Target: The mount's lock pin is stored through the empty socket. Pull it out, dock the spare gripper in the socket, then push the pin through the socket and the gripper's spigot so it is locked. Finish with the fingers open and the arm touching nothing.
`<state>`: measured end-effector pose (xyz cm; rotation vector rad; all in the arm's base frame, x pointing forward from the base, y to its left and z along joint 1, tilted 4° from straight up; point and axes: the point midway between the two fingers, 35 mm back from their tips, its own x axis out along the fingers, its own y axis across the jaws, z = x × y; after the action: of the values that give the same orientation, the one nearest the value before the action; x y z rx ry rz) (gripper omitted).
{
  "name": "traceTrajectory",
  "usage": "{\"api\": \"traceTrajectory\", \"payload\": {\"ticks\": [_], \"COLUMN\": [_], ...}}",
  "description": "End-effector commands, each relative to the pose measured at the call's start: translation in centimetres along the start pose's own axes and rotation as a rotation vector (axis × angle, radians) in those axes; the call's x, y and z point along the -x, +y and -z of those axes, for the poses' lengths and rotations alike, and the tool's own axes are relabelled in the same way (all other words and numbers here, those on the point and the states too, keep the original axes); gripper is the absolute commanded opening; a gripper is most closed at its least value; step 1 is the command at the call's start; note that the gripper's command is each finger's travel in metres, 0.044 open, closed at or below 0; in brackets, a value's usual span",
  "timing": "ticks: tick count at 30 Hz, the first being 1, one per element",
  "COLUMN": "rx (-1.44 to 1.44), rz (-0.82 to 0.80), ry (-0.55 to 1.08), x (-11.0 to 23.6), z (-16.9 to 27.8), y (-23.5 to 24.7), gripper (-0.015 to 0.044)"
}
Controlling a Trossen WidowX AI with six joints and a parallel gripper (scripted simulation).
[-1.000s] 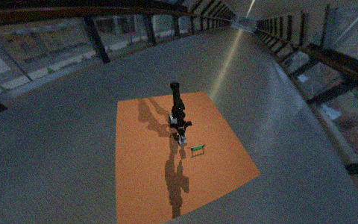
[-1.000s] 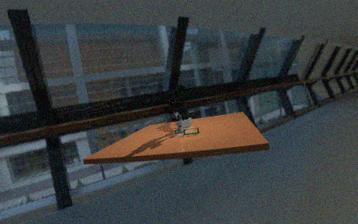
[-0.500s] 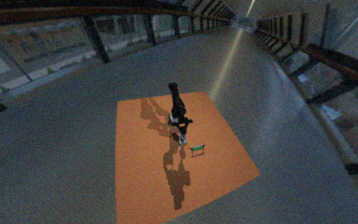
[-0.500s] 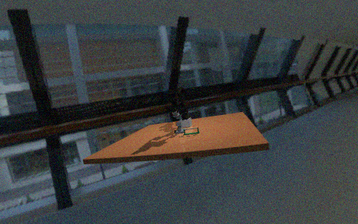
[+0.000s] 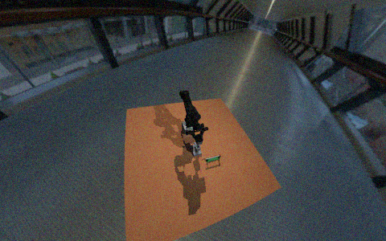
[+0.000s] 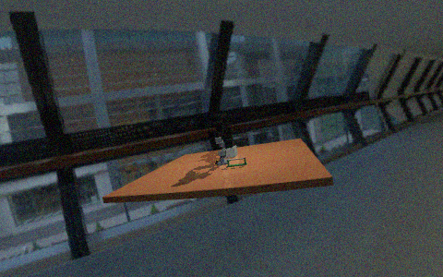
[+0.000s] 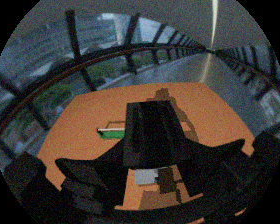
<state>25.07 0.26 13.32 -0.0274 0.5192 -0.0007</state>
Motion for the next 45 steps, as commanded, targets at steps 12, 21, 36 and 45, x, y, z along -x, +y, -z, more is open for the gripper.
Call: {"api": "traceTrajectory", "payload": {"ticks": [12,21,36,45], "rx": [0.047,0.047,0.048,0.048], "rz": [-0.007,-0.006,-0.005,-0.005], "ry": [-0.089,-0.087,-0.08,-0.079], "x": [0.6,0.2,-1.0,-1.9], "z": [-0.6,-0.3,1.3,2.4], "y": [0.5,0.4,0.4,0.3], "gripper": [0.0,0.0,0.0,0.0]}}
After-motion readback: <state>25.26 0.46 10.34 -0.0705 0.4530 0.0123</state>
